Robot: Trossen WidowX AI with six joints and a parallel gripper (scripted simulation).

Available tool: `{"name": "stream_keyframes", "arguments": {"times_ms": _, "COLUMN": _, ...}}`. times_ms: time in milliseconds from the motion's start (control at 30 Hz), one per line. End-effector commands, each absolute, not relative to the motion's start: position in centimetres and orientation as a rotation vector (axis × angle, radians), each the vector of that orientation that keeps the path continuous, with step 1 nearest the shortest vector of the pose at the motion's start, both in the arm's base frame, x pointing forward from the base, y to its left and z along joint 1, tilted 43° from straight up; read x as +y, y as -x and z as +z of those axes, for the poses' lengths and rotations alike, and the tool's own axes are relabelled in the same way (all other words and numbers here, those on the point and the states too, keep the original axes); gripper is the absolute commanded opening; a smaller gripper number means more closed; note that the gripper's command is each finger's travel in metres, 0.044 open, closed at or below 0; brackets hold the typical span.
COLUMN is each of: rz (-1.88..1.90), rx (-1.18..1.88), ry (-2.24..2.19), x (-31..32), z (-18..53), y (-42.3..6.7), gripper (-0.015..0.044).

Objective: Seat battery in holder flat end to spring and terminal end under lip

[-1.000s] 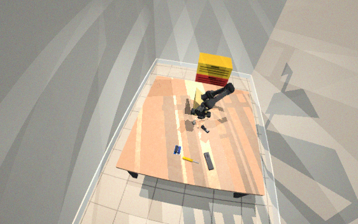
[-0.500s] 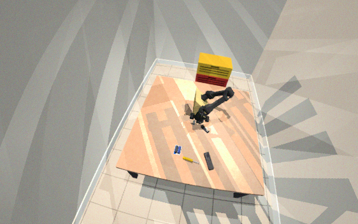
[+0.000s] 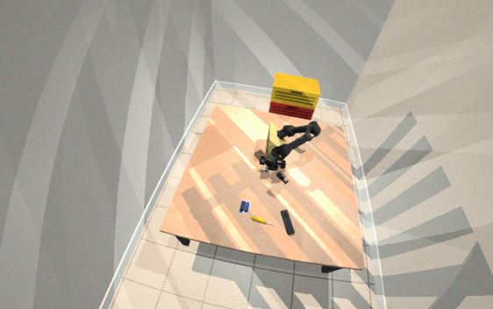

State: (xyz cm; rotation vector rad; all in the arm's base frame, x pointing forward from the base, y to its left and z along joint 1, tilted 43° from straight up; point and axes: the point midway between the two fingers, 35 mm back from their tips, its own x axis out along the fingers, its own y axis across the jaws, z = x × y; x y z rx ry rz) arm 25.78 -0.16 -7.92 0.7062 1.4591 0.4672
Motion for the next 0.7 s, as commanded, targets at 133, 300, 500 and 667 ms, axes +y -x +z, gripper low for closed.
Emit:
{"name": "stream_keyframes", "arguments": {"times_ms": 133, "rz": 0.464, "rx": 1.458, "ry": -0.7, "x": -1.3, "z": -8.8, "y": -25.8, "gripper": 0.0}}
{"name": "stream_keyframes", "arguments": {"times_ms": 300, "rz": 0.464, "rx": 1.458, "ry": -0.699, "x": -1.9, "z": -9.4, "y": -25.7, "gripper": 0.0}}
{"name": "stream_keyframes", "arguments": {"times_ms": 500, "rz": 0.464, "rx": 1.458, "ry": -0.699, "x": -2.6, "z": -10.1, "y": -25.5, "gripper": 0.0}}
{"name": "stream_keyframes", "arguments": {"times_ms": 667, "rz": 0.464, "rx": 1.458, "ry": -0.699, "x": -3.2, "z": -10.6, "y": -25.4, "gripper": 0.0}}
